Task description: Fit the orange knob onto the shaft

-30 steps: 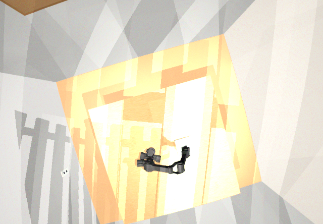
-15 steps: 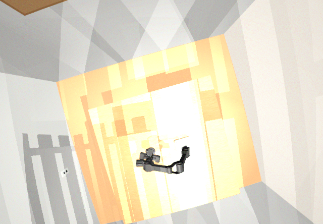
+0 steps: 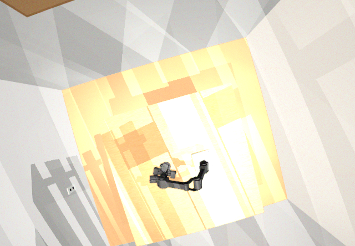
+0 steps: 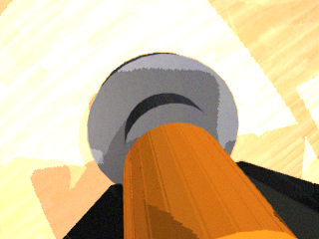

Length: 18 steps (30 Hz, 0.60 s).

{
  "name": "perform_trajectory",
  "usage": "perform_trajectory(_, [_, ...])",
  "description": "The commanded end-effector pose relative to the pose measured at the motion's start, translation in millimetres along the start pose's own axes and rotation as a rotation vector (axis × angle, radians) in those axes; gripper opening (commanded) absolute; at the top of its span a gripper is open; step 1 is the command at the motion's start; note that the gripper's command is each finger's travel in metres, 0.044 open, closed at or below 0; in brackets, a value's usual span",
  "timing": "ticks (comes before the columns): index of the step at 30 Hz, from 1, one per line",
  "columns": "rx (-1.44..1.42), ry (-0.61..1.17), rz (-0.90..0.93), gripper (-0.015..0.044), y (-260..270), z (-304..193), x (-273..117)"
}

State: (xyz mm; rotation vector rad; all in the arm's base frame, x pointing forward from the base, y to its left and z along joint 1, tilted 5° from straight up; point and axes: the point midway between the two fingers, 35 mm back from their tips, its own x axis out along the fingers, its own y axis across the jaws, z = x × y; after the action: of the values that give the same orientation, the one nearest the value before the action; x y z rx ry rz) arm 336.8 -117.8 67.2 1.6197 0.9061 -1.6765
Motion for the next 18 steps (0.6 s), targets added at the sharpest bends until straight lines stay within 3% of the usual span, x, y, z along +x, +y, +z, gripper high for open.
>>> perform_trajectory(1, [0.004,-0.001,0.002,0.0000,0.1,0.4,0.4])
perform_trajectory(18, [0.214,-0.001,0.002,0.0000,-7.2,2.3,-3.3])
